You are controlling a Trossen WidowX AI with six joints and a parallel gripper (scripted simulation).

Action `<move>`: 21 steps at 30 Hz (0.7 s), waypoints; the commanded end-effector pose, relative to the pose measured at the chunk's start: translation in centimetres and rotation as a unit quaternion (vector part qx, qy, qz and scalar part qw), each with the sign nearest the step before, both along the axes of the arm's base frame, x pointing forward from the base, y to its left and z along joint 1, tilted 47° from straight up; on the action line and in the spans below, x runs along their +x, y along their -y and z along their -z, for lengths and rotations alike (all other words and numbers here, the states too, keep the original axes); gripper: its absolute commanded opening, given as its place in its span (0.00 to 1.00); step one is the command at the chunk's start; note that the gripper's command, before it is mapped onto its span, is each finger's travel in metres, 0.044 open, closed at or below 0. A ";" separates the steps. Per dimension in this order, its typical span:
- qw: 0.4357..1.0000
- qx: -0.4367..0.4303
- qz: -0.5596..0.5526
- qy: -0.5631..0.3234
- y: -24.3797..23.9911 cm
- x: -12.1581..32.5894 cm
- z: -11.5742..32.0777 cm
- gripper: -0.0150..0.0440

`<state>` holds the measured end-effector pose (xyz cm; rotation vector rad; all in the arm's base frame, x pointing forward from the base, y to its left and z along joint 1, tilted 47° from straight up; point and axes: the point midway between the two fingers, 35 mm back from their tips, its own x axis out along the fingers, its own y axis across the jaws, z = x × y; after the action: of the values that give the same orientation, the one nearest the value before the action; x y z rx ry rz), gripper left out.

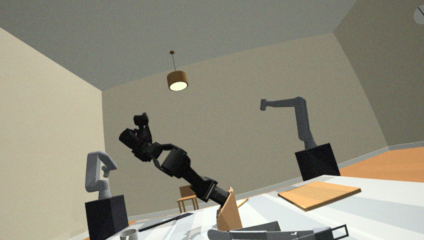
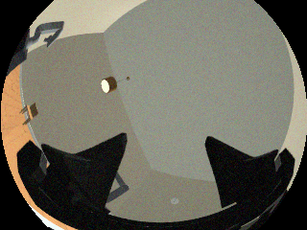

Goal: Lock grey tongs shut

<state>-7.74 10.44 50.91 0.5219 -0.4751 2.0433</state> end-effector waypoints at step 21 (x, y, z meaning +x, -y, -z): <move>0.950 -0.032 -0.309 0.021 9.1 -9.9 -0.3 1.00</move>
<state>-15.45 4.42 51.41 0.6316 -0.3404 2.4997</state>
